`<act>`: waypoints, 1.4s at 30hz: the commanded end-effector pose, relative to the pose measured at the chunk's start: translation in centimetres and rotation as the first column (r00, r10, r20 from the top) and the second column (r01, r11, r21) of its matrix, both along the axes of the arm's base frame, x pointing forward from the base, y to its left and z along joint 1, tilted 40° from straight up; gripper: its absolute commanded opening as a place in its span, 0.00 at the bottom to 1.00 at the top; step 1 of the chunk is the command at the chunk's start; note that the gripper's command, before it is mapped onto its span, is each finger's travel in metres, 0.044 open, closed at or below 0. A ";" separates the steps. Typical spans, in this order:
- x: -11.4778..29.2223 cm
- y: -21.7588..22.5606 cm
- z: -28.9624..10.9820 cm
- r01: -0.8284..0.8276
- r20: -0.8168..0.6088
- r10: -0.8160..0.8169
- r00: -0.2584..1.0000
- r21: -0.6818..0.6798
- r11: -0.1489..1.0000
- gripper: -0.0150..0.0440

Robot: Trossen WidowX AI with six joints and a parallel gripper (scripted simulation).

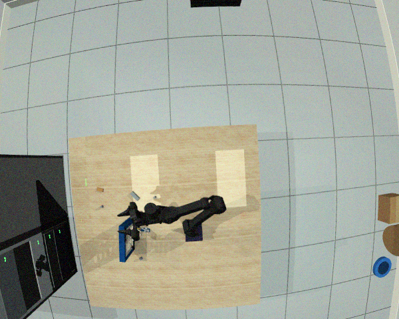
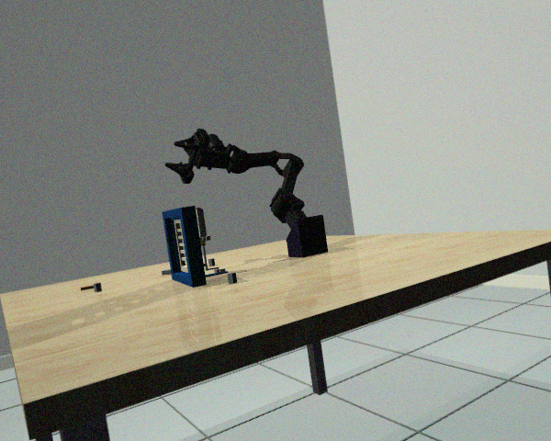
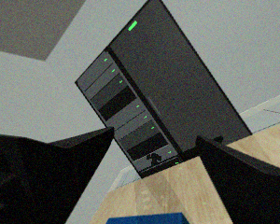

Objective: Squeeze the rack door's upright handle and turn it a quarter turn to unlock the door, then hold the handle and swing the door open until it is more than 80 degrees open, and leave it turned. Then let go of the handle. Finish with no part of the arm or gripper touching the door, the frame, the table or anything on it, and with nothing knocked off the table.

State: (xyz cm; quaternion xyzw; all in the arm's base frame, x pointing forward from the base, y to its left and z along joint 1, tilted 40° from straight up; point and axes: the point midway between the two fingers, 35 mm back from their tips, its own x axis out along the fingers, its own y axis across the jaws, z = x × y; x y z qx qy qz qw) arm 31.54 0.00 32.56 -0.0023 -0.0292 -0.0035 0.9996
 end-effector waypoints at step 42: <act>5.5 2.1 -14.5 0.345 -0.843 -0.255 0.473 -0.089 0.934 0.76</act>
